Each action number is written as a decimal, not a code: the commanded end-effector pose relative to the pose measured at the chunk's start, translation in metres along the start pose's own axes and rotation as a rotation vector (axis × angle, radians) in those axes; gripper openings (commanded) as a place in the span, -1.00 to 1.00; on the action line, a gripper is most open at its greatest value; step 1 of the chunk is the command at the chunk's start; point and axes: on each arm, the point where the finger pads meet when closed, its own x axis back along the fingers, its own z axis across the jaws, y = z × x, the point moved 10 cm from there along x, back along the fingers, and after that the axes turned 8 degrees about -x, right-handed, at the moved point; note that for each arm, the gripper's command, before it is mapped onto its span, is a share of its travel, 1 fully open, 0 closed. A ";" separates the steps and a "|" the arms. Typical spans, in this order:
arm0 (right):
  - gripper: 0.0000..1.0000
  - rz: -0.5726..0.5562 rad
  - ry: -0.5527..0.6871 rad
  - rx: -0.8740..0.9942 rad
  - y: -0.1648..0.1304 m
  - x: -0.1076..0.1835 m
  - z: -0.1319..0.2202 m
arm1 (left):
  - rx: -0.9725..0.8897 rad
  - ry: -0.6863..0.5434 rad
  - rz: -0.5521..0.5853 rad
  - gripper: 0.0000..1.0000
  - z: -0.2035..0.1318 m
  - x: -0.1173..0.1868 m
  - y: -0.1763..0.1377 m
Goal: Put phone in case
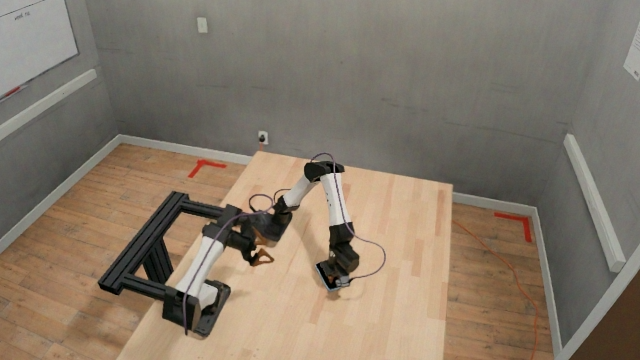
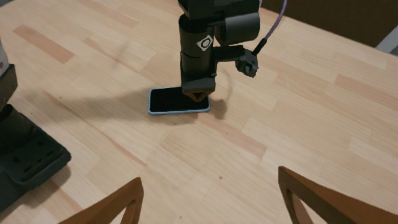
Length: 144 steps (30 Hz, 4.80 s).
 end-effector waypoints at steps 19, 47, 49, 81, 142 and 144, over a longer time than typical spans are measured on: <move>1.00 -0.003 -0.001 -0.004 0.001 0.000 0.001 | -0.005 -0.005 0.003 -0.30 0.004 -0.032 0.004; 1.00 -0.003 -0.001 -0.004 0.001 0.000 0.001 | -0.002 0.004 -0.016 -0.30 0.004 -0.041 0.009; 1.00 -0.003 -0.001 -0.004 0.001 0.000 0.001 | 0.012 0.014 -0.015 -0.30 0.007 -0.022 0.013; 1.00 -0.003 -0.001 -0.004 0.001 0.000 0.001 | 0.004 0.001 -0.026 -0.30 -0.001 0.029 -0.051; 1.00 -0.003 -0.001 -0.004 0.001 0.000 0.001 | -0.008 -0.014 0.012 -0.30 -0.006 -0.032 -0.050; 1.00 -0.003 -0.001 -0.004 0.001 0.000 0.001 | -0.008 -0.013 0.013 -0.30 -0.006 -0.035 -0.050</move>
